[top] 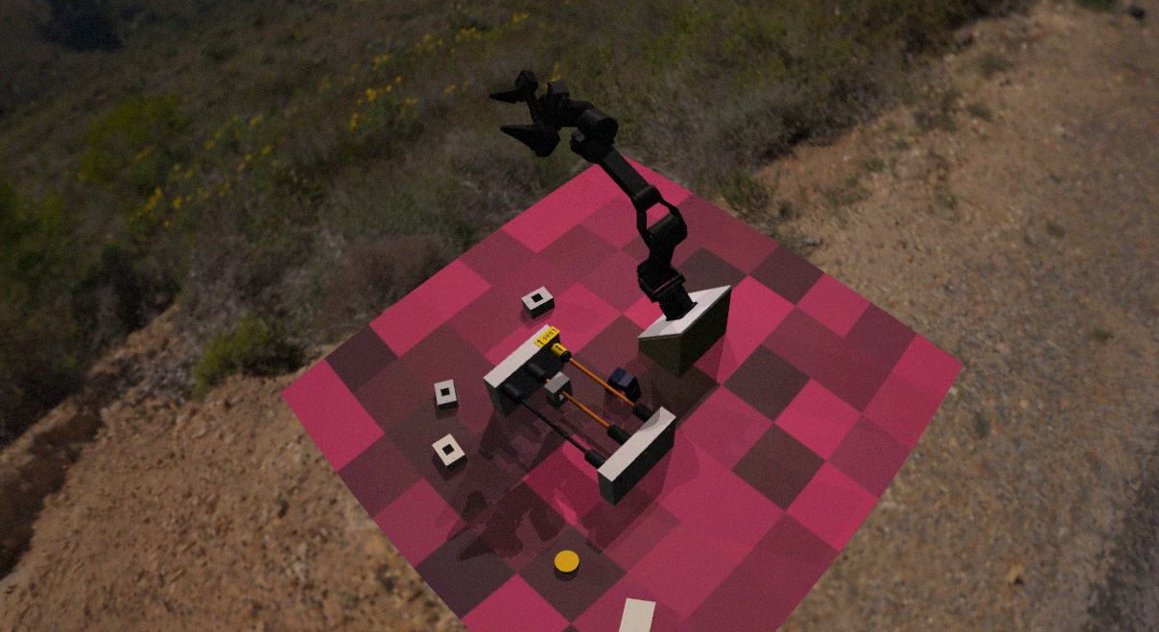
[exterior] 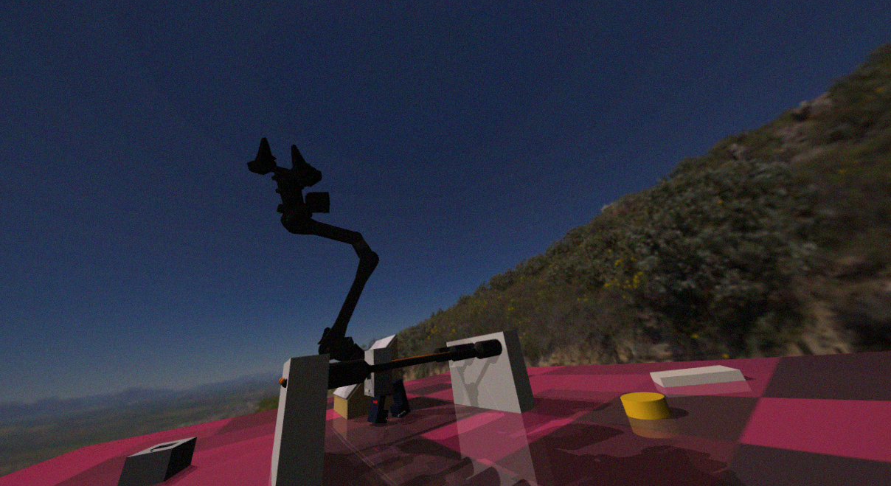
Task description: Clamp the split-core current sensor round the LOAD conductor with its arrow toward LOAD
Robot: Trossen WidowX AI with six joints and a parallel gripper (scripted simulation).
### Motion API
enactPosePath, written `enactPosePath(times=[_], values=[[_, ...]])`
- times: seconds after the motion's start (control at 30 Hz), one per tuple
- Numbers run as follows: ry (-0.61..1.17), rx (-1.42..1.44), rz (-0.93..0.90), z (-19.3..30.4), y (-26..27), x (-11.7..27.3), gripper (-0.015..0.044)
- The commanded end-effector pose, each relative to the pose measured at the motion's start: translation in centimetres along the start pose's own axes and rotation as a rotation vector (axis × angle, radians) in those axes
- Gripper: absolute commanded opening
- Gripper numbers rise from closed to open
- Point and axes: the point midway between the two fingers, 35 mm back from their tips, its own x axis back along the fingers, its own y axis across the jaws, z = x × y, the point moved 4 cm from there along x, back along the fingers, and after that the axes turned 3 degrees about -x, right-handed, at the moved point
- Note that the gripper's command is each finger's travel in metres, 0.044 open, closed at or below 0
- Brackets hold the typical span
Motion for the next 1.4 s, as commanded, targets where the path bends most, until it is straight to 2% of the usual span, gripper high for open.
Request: enactPosePath(times=[0.0, 0.03, 0.3, 0.5, 0.67, 0.83, 1.0, 1.37], values=[[-0.006, -0.005, 0.004, 0.0, -0.2, 0.1, 0.0426], [-0.025, -0.022, 0.014, -0.1, -0.7, 0.6, 0.044], [-0.257, -0.306, 0.188, 2.6, -8.2, 6.2, 0.044], [-0.336, -0.545, 0.309, 8.0, -11.8, 8.6, 0.044], [-0.328, -0.722, 0.383, 13.8, -12.6, 8.8, 0.044], [-0.259, -0.875, 0.419, 19.7, -11.1, 7.6, 0.044], [-0.145, -1.059, 0.396, 24.3, -7.4, 5.6, 0.044], [0.186, -1.293, 0.164, 28.6, 5.5, 1.6, 0.044]])
